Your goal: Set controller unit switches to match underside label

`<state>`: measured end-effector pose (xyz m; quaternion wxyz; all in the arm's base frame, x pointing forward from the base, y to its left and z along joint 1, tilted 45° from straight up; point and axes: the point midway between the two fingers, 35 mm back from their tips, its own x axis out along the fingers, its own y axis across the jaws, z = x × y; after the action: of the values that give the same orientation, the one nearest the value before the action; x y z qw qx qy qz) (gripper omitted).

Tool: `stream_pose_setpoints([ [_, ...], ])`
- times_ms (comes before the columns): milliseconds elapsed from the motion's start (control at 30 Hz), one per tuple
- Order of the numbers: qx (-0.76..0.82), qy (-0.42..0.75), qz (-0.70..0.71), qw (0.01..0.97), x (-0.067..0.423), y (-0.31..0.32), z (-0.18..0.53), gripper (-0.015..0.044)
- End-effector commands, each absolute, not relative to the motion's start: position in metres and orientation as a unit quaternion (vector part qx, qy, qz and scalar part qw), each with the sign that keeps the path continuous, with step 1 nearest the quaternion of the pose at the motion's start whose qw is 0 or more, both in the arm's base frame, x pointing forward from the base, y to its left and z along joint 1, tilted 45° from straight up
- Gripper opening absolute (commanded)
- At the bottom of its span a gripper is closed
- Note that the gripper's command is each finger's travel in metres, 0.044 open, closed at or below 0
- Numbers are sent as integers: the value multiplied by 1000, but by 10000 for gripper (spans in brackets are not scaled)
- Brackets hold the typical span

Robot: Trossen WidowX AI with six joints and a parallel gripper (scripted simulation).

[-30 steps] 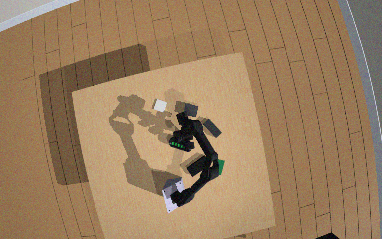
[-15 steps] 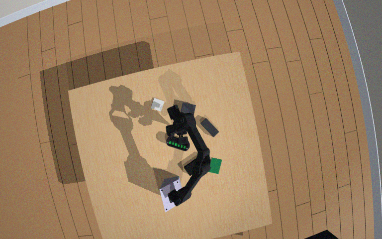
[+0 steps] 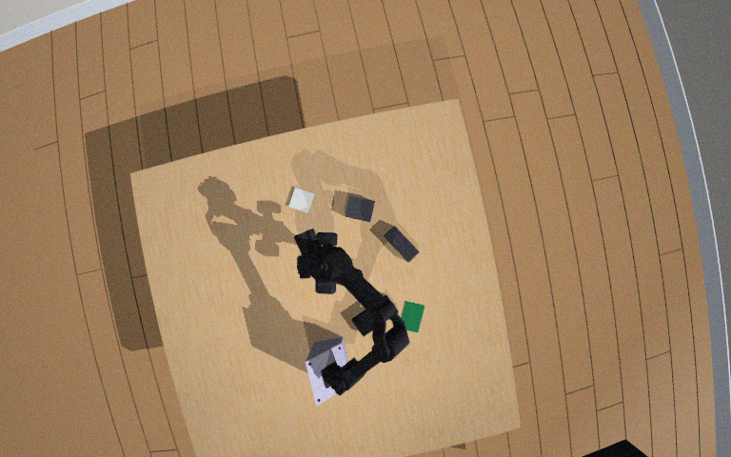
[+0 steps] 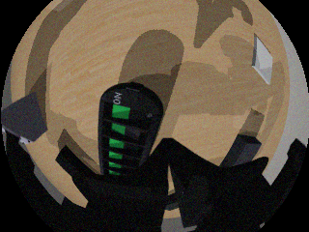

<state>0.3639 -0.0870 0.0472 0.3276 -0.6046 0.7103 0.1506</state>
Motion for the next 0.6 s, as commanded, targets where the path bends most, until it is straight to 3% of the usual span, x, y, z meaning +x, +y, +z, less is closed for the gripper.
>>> stream_pose_setpoints([
  [0, -616, 695, 116, 352, 349, -76, 37, 0],
  [567, -643, 624, 17, 444, 280, -49, 4, 0],
])
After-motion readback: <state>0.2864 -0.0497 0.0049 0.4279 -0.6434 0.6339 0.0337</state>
